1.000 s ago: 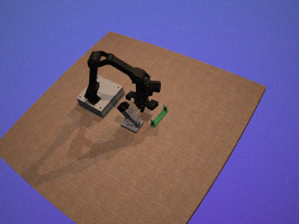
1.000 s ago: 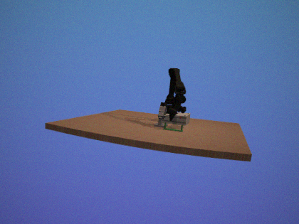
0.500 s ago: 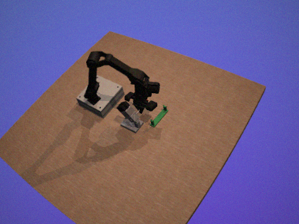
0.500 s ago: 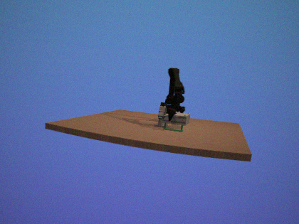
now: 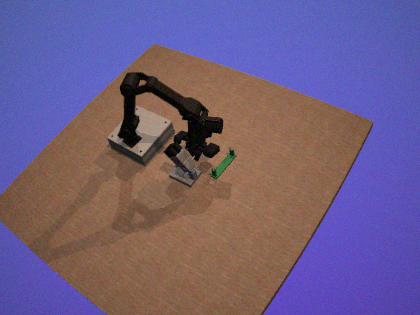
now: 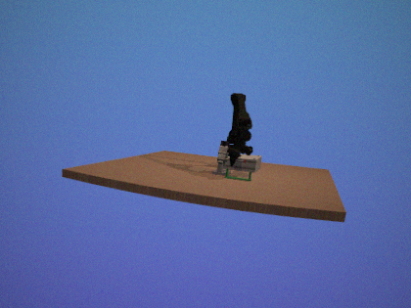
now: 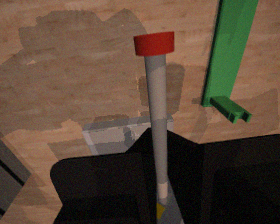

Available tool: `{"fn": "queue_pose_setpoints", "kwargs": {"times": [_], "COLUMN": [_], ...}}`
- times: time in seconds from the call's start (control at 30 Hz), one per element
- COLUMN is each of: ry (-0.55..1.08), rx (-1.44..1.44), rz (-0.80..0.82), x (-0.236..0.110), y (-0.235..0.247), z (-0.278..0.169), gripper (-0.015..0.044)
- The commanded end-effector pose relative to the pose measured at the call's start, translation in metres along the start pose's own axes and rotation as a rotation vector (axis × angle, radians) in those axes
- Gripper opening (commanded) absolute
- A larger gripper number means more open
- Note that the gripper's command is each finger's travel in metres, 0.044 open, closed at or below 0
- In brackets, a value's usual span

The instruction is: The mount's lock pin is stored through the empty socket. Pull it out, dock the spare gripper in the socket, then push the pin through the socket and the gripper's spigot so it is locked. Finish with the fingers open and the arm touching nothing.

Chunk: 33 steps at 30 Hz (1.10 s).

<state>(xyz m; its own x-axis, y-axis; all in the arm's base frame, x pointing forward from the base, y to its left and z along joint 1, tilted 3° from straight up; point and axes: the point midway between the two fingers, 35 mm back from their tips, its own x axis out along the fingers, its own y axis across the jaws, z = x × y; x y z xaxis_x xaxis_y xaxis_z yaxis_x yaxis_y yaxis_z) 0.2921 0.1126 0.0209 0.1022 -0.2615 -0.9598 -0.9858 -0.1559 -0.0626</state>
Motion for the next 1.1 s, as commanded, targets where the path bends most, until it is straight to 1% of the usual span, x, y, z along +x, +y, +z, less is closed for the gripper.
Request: {"fn": "queue_pose_setpoints", "kwargs": {"times": [0.0,0.57,0.8,0.83,1.07], "ry": [0.004,0.004,0.0,0.0,0.0], "rx": [-0.003,-0.002,0.001,0.001,0.001], "rz": [0.0,-0.002,-0.002,-0.002,-0.002], "x": [0.0016,0.0034,0.0024,0.0024,-0.0023], "y": [0.0012,0.0014,0.0005,0.0005,0.0005], "z": [-0.0034,-0.0103,-0.0092,-0.0092,-0.007], "gripper": [0.0,0.0,0.0184,0.02,0.02]}}
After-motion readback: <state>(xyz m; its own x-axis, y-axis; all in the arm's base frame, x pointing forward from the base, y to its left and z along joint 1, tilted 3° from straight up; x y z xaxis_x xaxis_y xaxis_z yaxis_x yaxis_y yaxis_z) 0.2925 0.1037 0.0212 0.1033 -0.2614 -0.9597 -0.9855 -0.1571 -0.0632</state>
